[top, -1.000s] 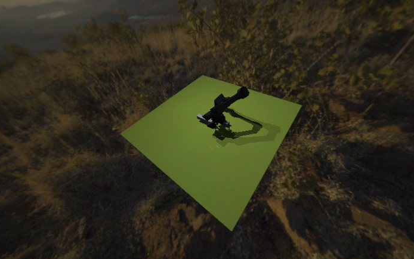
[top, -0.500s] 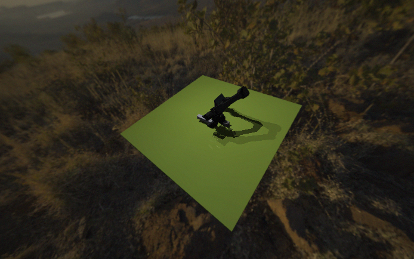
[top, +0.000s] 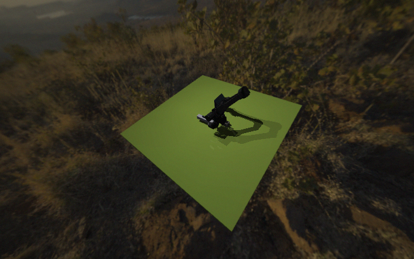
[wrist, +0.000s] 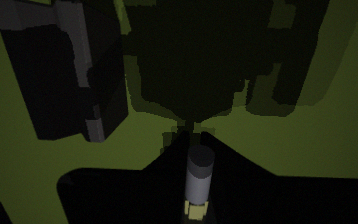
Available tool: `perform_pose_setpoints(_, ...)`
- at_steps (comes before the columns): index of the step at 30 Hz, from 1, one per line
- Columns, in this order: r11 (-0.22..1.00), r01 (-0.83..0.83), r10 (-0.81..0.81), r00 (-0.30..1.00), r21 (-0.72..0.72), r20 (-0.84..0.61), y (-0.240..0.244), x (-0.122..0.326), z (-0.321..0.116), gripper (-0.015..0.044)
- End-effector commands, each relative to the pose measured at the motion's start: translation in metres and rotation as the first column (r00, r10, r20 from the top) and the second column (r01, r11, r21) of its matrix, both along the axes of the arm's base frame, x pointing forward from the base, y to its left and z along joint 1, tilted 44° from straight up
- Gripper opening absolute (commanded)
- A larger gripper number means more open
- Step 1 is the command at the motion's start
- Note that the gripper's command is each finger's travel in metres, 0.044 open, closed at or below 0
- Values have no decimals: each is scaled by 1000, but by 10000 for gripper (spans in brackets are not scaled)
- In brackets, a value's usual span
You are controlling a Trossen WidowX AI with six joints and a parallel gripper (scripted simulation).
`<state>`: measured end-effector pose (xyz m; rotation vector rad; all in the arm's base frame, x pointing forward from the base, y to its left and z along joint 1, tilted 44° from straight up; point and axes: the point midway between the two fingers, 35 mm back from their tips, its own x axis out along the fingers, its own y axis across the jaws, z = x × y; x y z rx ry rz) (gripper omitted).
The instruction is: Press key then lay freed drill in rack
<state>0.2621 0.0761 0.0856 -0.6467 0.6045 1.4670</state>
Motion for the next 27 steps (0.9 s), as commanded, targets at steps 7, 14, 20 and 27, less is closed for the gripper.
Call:
perform_pose_setpoints(7, 1000, 0, 0, 1000, 5, 7, 11, 2, 14, 0)
perform_pose_setpoints(14, 1000, 0, 0, 1000, 5, 7, 16, 2, 20, 0)
perform_pose_setpoints(20, 1000, 0, 0, 1000, 5, 7, 22, 2, 26, 0)
perform_pose_setpoints(27, 1000, -3, 3, 1000, 3, -5, 20, 0, 20, 157)
